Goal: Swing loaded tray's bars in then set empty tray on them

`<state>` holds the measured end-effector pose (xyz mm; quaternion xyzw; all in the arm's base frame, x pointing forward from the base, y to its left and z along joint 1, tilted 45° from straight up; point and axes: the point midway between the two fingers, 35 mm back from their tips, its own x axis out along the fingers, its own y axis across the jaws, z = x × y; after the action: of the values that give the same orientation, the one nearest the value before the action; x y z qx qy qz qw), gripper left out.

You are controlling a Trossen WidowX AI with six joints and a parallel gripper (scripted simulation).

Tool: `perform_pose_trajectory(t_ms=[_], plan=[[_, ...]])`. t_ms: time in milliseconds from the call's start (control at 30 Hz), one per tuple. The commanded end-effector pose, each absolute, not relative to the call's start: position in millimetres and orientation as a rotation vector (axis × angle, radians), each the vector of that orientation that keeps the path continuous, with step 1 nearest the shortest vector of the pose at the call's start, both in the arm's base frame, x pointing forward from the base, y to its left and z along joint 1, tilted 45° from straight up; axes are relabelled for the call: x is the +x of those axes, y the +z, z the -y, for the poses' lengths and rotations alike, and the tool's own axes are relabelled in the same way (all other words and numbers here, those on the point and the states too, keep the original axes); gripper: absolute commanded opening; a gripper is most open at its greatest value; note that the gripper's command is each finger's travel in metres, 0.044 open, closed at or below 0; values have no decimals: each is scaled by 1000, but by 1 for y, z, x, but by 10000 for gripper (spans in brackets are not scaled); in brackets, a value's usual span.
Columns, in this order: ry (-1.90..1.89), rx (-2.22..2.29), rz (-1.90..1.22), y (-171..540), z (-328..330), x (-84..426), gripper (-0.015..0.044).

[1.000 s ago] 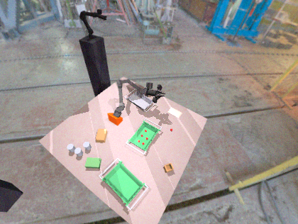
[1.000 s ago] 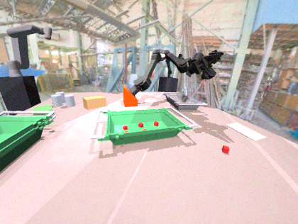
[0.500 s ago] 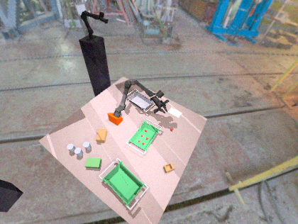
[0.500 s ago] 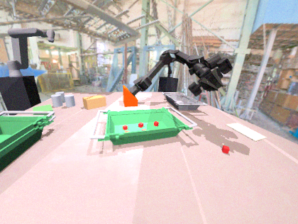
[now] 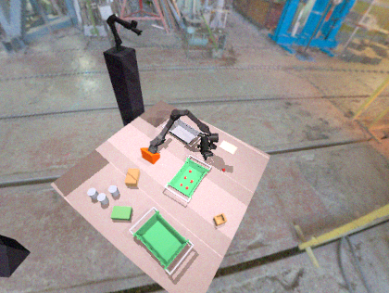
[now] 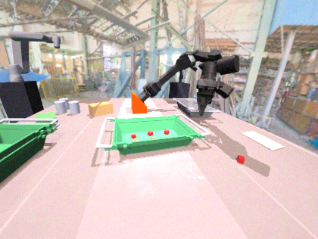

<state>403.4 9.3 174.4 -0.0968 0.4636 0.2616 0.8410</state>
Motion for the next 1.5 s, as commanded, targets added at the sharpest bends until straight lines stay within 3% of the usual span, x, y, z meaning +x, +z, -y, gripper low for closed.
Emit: perform_pose_trajectory(t_ms=[0, 1067, 1467], plan=[[481, 720, -1384, 160, -11, 377, 89], [484, 721, -1382, 118, -52, 386, 89], [482, 720, -1383, 125, -18, 379, 89]])
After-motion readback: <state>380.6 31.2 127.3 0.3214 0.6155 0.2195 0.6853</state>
